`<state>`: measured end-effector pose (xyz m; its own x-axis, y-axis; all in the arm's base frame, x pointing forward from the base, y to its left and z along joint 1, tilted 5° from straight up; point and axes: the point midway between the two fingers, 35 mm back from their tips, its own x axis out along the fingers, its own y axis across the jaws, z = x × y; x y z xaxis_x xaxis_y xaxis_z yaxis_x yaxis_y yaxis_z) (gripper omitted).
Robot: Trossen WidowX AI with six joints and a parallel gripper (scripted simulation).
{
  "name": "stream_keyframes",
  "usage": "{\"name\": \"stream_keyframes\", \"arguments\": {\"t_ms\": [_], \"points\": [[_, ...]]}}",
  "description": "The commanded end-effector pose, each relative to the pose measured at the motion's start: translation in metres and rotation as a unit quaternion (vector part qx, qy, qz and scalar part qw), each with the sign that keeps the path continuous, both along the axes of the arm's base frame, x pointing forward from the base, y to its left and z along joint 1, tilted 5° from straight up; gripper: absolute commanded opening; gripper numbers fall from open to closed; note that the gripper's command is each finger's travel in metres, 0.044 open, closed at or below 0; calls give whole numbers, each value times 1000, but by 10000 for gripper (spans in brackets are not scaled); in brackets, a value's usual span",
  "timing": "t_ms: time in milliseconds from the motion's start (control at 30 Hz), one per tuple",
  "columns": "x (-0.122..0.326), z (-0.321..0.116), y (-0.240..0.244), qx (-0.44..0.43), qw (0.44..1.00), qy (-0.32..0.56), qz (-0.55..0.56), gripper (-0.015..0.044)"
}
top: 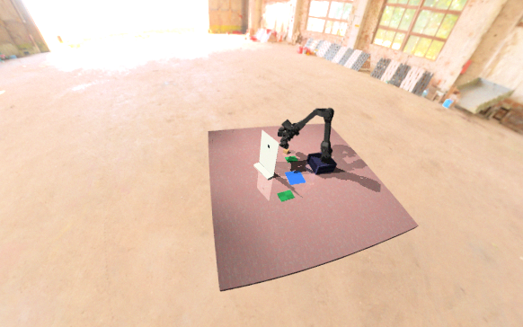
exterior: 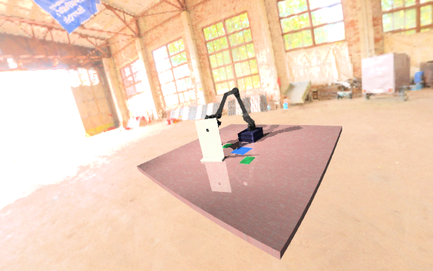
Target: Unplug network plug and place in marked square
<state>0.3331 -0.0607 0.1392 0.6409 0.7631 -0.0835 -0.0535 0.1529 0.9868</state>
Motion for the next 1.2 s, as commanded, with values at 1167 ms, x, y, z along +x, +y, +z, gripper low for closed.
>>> {"name": "stream_keyframes", "arguments": {"t_ms": [1167], "points": [[24, 20, 29, 38, 999, -8, -14, 156]]}}
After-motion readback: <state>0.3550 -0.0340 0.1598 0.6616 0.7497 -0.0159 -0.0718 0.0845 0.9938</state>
